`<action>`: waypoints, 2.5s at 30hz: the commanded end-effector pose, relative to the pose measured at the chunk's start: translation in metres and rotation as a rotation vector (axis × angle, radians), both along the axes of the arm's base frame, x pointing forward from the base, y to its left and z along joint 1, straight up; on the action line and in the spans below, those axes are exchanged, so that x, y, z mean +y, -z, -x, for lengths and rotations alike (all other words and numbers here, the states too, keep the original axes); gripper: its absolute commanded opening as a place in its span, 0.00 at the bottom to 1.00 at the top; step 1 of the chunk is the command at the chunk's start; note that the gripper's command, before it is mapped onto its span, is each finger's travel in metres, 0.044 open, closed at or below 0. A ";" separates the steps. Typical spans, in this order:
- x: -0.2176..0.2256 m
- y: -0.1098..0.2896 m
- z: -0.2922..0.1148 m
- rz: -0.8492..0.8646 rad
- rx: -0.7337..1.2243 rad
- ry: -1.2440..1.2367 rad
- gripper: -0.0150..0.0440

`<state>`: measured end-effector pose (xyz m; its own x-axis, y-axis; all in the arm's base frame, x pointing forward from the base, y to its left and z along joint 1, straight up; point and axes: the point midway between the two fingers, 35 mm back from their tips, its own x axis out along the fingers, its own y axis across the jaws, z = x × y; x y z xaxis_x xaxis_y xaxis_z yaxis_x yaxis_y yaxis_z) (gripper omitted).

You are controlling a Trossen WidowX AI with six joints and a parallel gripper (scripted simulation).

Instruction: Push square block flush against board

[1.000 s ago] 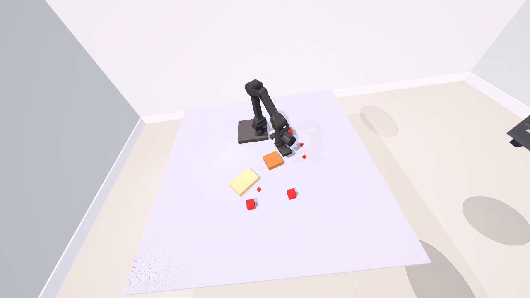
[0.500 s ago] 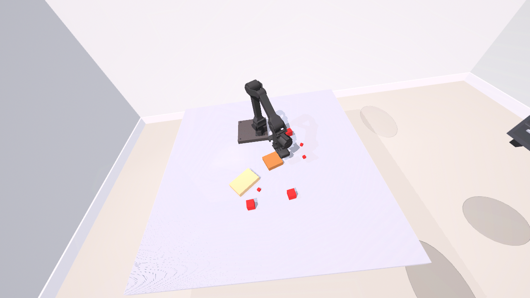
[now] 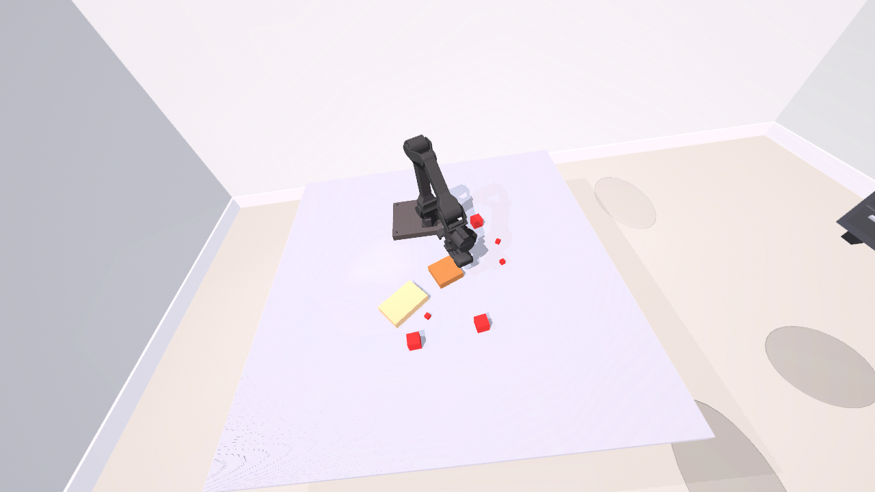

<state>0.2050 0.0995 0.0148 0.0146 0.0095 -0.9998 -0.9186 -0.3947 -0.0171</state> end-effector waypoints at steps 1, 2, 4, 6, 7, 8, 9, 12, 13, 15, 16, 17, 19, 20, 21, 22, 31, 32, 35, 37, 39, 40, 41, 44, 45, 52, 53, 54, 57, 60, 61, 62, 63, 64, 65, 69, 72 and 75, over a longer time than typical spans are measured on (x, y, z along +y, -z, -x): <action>-0.006 0.000 -0.004 0.006 -0.002 0.001 0.25; -0.008 0.000 -0.005 0.006 -0.002 0.001 0.25; -0.010 0.000 -0.006 0.006 -0.002 0.001 0.25; -0.013 0.000 -0.008 0.006 -0.002 0.001 0.25; -0.014 0.000 -0.009 0.007 -0.002 0.001 0.25; -0.016 0.000 -0.010 0.007 -0.003 0.001 0.25; -0.017 0.000 -0.011 0.007 -0.003 0.001 0.25; -0.021 0.000 -0.013 0.007 -0.003 0.001 0.25; -0.022 0.000 -0.014 0.007 -0.003 0.001 0.25; -0.025 0.000 -0.016 0.007 -0.003 0.001 0.25; -0.026 0.000 -0.017 0.007 -0.003 0.001 0.25; -0.027 0.000 -0.018 0.008 -0.003 0.001 0.25; -0.030 0.000 -0.020 0.008 -0.003 0.001 0.25; -0.031 0.000 -0.021 0.008 -0.003 0.001 0.25; -0.033 0.000 -0.022 0.008 -0.003 0.001 0.25; -0.034 0.000 -0.023 0.008 -0.003 0.001 0.25; -0.024 0.000 -0.019 0.007 -0.003 0.001 0.25; -0.022 0.000 -0.018 0.007 -0.003 0.001 0.25; -0.018 0.000 -0.016 0.007 -0.003 0.001 0.25; -0.015 0.000 -0.015 0.007 -0.003 0.001 0.25; -0.012 0.000 -0.014 0.006 -0.003 0.001 0.25; -0.010 0.000 -0.013 0.006 -0.003 0.001 0.25; -0.009 0.000 -0.012 0.006 -0.003 0.001 0.25; -0.004 0.000 -0.010 0.006 -0.002 0.001 0.25; -0.003 0.000 -0.010 0.006 -0.002 0.001 0.25; 0.008 0.000 -0.004 0.005 -0.002 0.001 0.25; 0.009 0.000 -0.003 0.005 -0.002 0.001 0.25; 0.010 0.000 -0.002 0.005 -0.002 0.001 0.25; 0.008 -0.027 -0.005 0.003 -0.001 0.000 0.25; 0.007 -0.055 -0.003 0.005 -0.002 0.001 0.25; 0.007 -0.055 -0.003 0.005 -0.002 0.001 0.25; 0.007 -0.055 -0.003 0.005 -0.002 0.001 0.25; 0.007 -0.055 -0.003 0.005 -0.002 0.001 0.25; 0.007 -0.055 -0.003 0.005 -0.002 0.001 0.25; 0.007 -0.055 -0.003 0.005 -0.002 0.007 0.25; 0.006 -0.055 -0.004 0.003 -0.001 0.121 0.25; 0.005 -0.055 -0.004 0.001 -0.001 0.225 0.25; 0.004 -0.055 -0.004 0.000 0.000 0.329 0.25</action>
